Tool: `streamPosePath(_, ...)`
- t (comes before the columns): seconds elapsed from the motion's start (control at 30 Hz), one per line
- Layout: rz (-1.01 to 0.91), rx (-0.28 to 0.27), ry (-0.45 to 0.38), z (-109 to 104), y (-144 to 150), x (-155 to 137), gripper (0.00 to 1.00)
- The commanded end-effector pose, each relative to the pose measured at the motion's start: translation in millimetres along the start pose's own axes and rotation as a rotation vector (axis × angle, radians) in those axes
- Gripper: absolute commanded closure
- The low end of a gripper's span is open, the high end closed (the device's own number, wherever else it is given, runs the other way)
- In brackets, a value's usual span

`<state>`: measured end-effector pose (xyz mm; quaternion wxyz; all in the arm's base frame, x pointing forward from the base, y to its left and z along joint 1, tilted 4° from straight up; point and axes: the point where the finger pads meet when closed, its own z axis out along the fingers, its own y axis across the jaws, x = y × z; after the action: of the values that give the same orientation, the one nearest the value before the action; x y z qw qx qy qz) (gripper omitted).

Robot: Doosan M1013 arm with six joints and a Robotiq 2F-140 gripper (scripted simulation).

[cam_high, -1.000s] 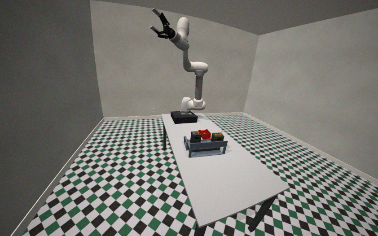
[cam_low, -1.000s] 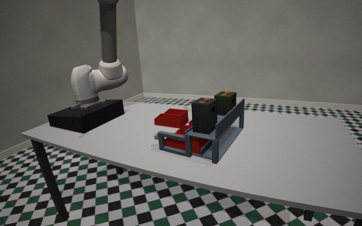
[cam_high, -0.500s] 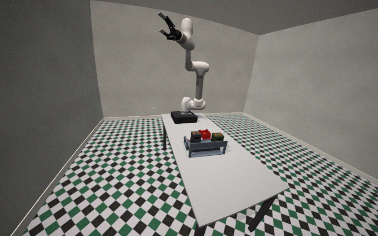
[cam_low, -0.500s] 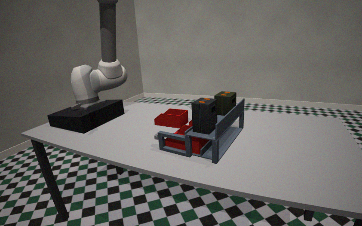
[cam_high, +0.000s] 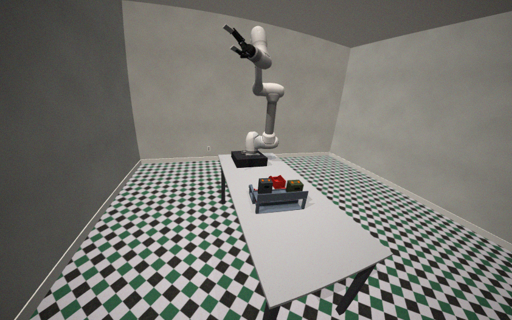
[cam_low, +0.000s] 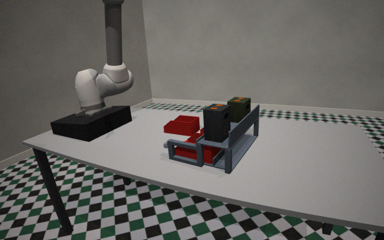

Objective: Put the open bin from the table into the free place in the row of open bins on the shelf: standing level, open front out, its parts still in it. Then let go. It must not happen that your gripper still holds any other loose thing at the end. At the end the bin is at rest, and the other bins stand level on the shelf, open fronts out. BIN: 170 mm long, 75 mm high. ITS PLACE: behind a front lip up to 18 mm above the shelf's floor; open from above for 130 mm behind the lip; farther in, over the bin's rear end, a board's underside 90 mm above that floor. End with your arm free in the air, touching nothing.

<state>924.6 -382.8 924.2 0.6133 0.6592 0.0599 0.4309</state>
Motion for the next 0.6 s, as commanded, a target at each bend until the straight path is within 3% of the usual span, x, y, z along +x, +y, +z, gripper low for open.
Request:
streamPosePath(0.0,0.052,0.028,-0.012,-19,-11,5,0.00)
streamPosePath(0.2,0.132,0.077,-0.033,-51,-30,13,0.00)
streamPosePath(0.27,0.132,0.077,-0.033,-51,-30,13,0.00)
streamPosePath(0.57,0.250,0.157,-0.075,-103,-61,22,0.00)
